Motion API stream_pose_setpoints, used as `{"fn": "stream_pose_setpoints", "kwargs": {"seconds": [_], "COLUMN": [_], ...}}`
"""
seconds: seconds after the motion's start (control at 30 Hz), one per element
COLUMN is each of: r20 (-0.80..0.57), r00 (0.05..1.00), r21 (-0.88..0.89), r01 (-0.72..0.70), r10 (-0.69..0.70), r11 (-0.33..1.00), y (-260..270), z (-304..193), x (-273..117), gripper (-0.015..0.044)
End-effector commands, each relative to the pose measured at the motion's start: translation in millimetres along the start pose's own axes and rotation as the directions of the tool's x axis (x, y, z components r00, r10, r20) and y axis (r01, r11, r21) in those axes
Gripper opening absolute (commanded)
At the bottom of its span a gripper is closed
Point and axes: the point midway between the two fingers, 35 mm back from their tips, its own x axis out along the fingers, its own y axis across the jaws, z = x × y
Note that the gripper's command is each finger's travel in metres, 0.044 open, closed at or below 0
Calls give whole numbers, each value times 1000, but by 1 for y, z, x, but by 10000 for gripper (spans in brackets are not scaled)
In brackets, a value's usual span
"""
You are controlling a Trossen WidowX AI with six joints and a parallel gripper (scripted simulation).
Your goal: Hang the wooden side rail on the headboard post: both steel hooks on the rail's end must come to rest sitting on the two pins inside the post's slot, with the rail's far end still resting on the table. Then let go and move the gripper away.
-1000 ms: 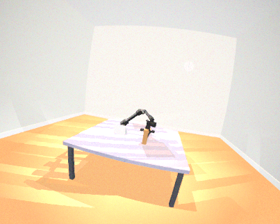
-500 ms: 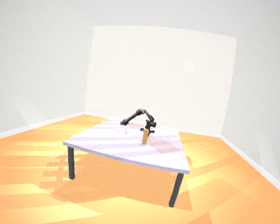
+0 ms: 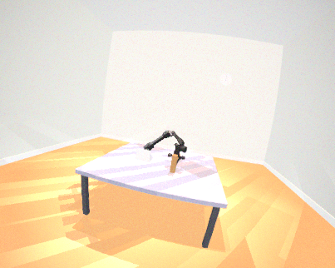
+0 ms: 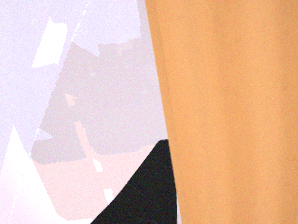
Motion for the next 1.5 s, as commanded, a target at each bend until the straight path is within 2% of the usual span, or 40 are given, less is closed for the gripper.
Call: {"fn": "stream_pose_setpoints", "kwargs": {"seconds": [0.0, 1.47], "r20": [-4, -5], "r00": [1000, 1000], "r21": [1, 1], "r01": [6, 6], "r10": [-6, -6], "r11": [1000, 1000], "y": [0, 1], "z": [-3, -7], "x": [-4, -4], "gripper": [0, 0]}}
